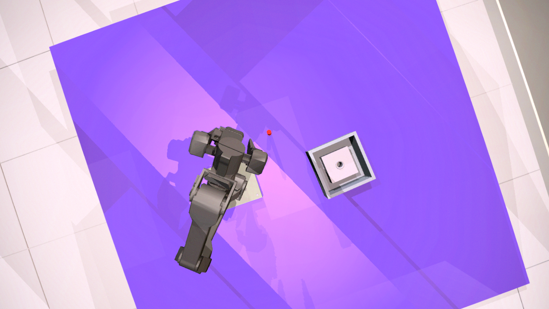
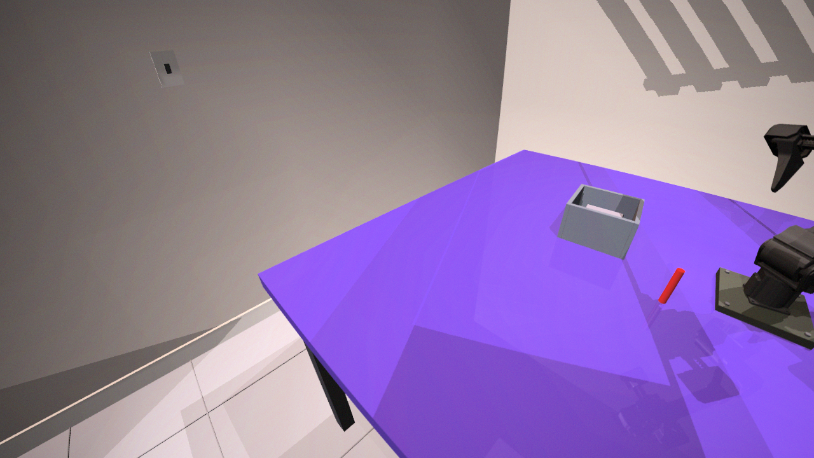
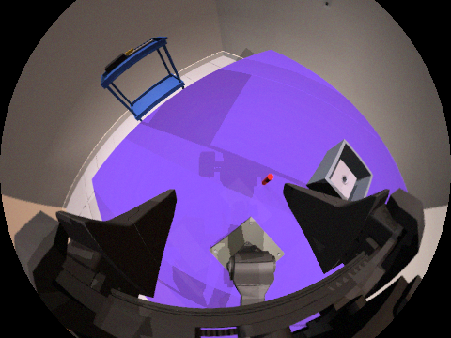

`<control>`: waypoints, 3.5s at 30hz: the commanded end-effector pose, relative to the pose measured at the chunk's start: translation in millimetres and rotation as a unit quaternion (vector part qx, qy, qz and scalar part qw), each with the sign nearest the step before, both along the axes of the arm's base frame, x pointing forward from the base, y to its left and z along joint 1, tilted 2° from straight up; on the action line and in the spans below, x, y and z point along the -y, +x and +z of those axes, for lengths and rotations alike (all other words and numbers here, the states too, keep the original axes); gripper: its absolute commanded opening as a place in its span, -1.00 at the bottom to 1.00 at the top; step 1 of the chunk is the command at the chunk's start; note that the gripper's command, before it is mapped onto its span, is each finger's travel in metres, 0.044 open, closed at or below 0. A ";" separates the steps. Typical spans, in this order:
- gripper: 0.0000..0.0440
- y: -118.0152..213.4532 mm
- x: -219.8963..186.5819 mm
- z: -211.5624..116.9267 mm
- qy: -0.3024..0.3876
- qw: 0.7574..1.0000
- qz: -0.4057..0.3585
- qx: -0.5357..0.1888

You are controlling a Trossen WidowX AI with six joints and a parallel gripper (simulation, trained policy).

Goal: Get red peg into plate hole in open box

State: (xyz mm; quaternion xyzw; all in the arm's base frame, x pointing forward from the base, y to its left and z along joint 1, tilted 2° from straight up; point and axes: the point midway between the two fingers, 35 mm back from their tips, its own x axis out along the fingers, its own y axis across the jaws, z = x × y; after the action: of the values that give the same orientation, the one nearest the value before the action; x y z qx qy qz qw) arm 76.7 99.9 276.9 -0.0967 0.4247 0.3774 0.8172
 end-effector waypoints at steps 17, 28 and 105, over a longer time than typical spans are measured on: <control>1.00 43.8 8.2 -71.4 -0.037 0.940 -0.291 -0.172; 1.00 66.9 11.3 -115.7 -0.043 0.860 -0.451 -0.236; -1.00 191.1 100.3 -122.0 0.059 0.670 -0.726 -0.142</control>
State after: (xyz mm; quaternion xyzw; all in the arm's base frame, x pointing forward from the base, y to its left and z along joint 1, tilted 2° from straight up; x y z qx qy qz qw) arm 261.6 10.8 153.9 0.3478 0.4552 -0.2915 0.7661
